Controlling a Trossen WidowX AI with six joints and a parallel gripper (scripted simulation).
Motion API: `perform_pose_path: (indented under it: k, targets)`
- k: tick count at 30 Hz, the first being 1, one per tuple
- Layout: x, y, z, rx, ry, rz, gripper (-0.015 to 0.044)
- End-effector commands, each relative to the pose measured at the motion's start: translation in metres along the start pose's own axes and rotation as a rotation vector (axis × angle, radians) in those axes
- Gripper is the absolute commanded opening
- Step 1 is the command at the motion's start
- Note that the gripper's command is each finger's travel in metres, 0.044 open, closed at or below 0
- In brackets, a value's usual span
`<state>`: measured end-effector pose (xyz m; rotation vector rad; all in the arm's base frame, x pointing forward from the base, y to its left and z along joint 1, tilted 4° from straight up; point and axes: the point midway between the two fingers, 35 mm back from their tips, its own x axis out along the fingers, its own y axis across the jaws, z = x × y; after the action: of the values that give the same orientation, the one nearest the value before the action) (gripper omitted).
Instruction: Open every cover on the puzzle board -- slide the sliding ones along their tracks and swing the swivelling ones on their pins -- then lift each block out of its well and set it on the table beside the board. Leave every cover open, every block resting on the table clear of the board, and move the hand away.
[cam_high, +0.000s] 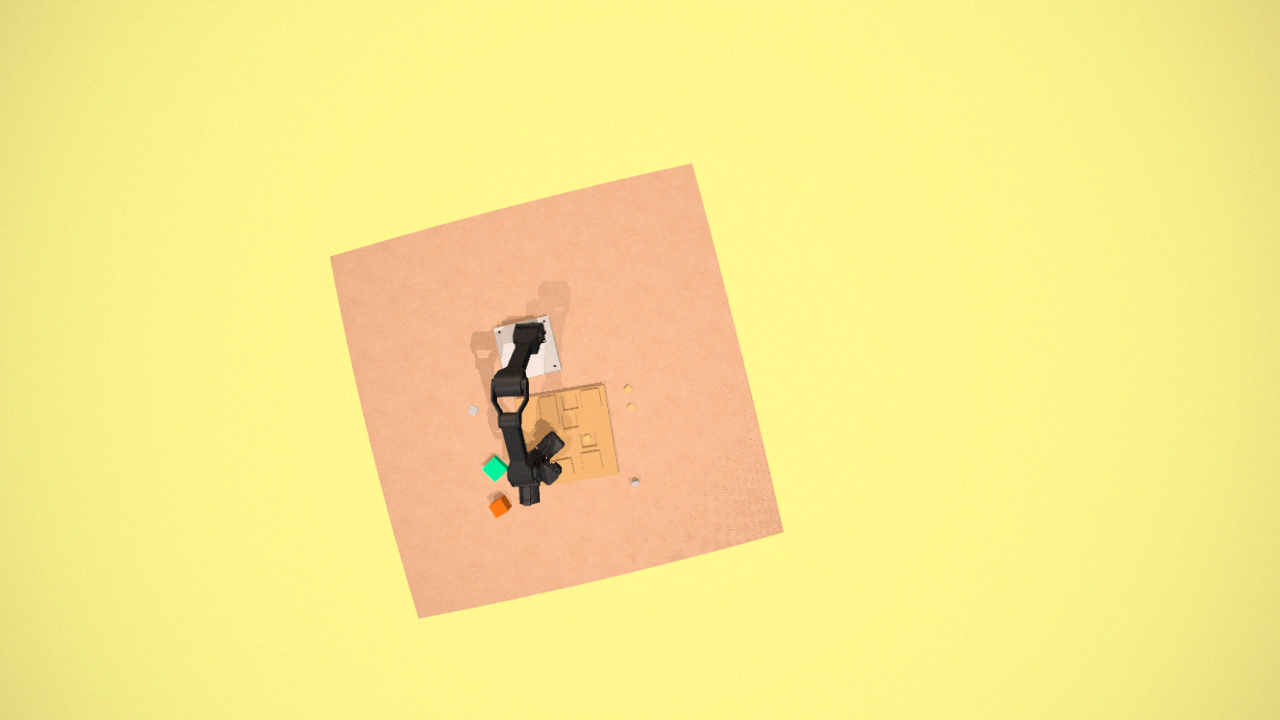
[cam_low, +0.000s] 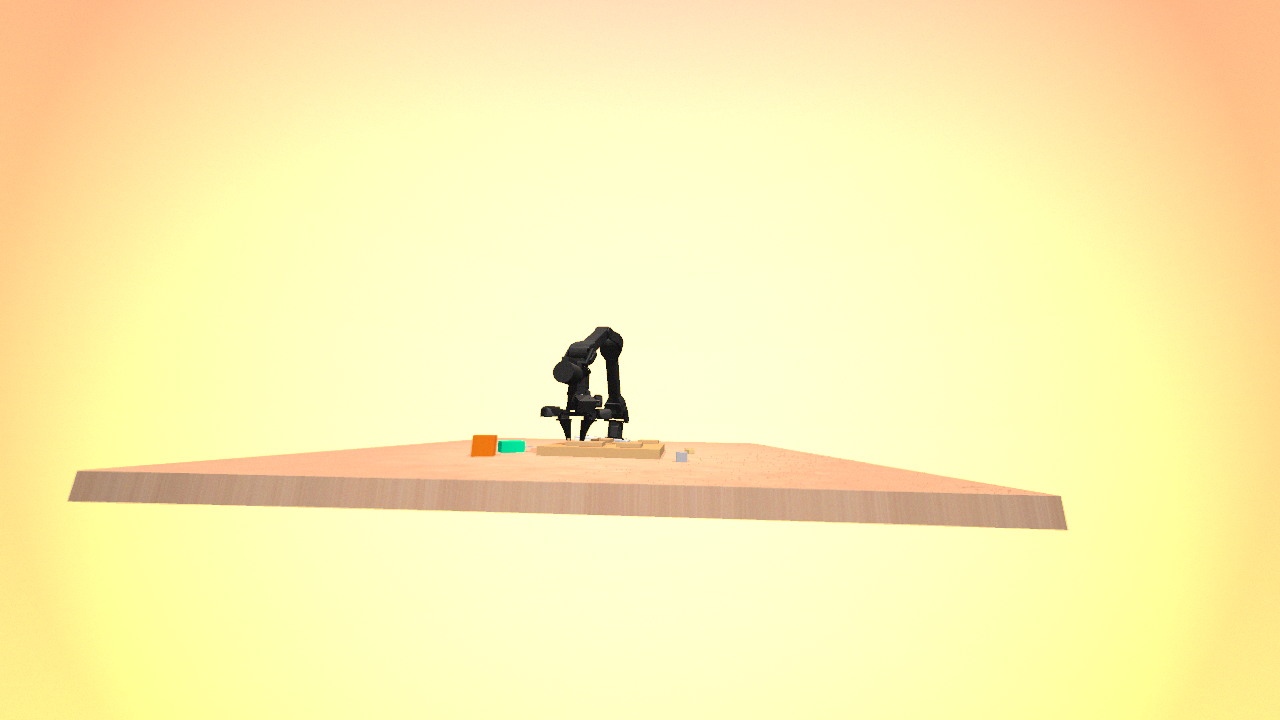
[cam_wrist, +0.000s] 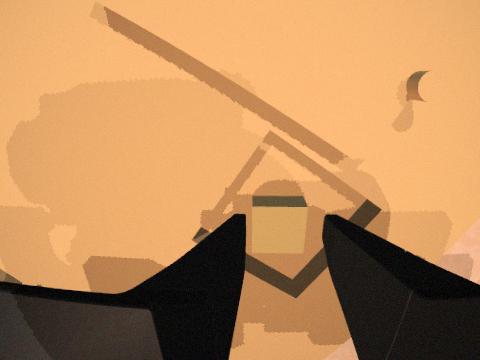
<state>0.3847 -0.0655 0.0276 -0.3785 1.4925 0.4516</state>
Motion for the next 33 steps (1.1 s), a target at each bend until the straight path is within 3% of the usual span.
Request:
perform_pose_path:
  k: [1, 5, 15, 33]
  targets:
    - [0.006, 0.002, -0.001, 0.005, 0.006, 0.008, 0.0144]
    - [0.006, 0.002, -0.001, 0.005, 0.006, 0.008, 0.0144]
    - [0.003, 0.001, -0.001, 0.0, 0.003, 0.003, 0.008]
    - [-0.015, 0.0, 0.0, 0.002, 0.004, 0.005, 0.008]
